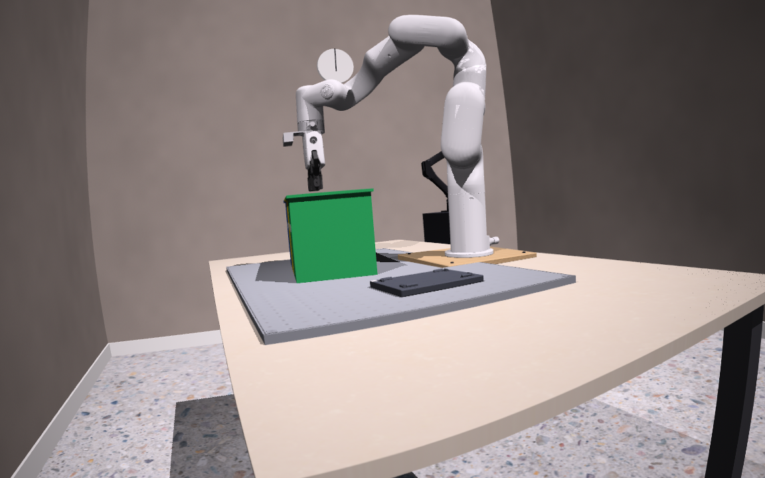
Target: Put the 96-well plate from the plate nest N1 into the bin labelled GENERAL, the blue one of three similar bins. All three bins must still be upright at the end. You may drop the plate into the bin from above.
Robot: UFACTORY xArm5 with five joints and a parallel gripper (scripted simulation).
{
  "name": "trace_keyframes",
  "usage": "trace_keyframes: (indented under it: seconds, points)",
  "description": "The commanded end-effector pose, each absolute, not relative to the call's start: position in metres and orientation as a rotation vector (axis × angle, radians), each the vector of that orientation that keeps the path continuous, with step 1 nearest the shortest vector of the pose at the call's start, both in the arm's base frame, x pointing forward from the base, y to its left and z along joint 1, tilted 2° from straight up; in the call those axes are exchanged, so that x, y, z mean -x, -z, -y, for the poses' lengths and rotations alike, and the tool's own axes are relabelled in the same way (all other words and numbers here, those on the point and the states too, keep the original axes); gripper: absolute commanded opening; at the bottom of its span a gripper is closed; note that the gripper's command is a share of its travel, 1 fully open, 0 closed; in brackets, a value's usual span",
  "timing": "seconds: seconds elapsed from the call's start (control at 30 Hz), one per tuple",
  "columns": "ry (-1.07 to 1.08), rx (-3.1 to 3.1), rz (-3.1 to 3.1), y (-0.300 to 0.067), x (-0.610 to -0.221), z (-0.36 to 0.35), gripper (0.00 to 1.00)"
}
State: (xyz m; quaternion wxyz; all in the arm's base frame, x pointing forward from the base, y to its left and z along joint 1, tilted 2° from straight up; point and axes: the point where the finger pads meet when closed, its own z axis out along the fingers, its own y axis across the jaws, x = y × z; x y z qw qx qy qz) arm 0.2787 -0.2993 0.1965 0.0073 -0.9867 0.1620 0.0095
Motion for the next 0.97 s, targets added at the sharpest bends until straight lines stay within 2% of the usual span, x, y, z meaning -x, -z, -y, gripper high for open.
trace_keyframes:
  seconds: [0.0, 0.67, 0.93]
  points:
    - [-0.025, 3.088, -0.507, -0.198, -0.279, 0.3, 1.0]
    - [-0.025, 3.088, -0.507, -0.198, -0.279, 0.3, 1.0]
    - [-0.025, 3.088, -0.507, -0.219, -0.279, 0.301, 1.0]
